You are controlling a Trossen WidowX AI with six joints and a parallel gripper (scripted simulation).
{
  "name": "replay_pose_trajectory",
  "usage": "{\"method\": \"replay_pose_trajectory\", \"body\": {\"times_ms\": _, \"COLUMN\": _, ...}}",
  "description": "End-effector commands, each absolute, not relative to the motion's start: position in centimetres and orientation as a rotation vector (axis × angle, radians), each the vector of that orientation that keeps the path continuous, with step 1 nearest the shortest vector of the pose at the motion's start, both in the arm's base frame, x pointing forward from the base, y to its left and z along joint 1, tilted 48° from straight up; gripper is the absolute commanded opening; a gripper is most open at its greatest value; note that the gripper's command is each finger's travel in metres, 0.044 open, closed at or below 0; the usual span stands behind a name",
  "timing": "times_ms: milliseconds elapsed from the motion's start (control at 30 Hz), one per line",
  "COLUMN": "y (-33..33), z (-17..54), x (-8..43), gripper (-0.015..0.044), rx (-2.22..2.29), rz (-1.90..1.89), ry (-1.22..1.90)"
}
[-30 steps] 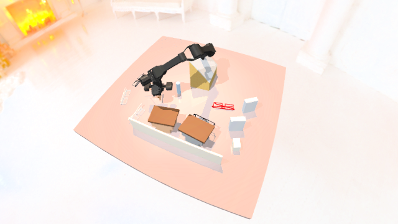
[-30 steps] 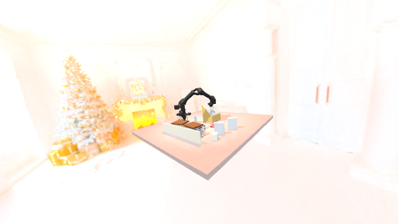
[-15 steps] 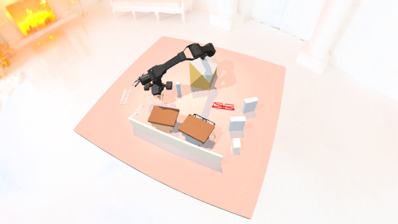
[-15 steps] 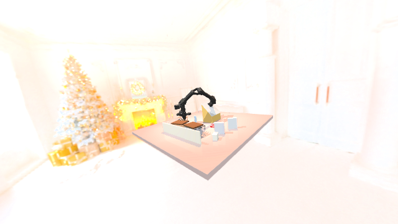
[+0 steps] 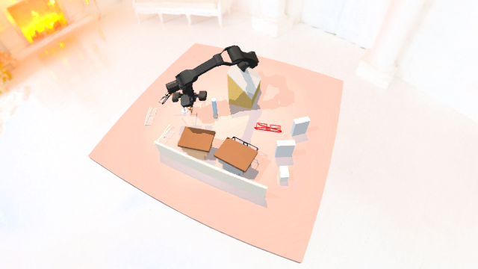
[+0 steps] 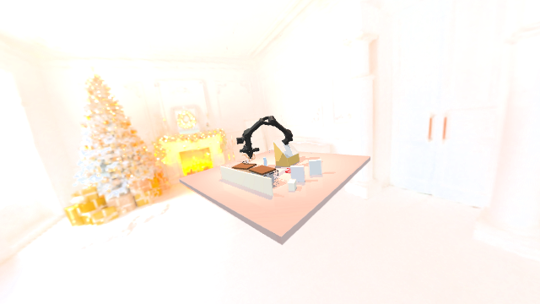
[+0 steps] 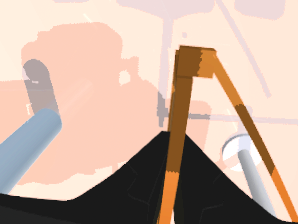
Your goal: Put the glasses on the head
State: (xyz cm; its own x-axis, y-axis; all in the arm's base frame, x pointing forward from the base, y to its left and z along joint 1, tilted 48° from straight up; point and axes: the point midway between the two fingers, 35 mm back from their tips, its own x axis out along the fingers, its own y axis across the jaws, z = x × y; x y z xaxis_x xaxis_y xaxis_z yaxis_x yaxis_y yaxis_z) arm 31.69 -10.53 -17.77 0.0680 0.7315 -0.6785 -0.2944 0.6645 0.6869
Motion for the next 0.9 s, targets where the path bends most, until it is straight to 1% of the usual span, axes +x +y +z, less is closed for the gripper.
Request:
{"method": "replay_pose_trajectory", "body": {"times_ms": 0, "y": -11.9, "z": -16.6, "x": 31.9, "gripper": 0.0, "rx": 0.403, "rz": 0.805, "ry": 1.277}}
{"method": "replay_pose_trajectory", "body": {"times_ms": 200, "y": -12.4, "z": -17.1, "x": 31.6, "gripper": 0.0, "rx": 0.461, "rz": 0.76, "ry": 1.309}}
{"method": "replay_pose_trajectory", "body": {"times_ms": 567, "y": -15.8, "z": -20.8, "x": 29.7, "gripper": 0.0, "rx": 0.811, "rz": 0.462, "ry": 1.481}}
{"method": "replay_pose_trajectory", "body": {"times_ms": 867, "y": -15.8, "z": -21.0, "x": 29.7, "gripper": 0.0, "rx": 0.816, "rz": 0.457, "ry": 1.483}}
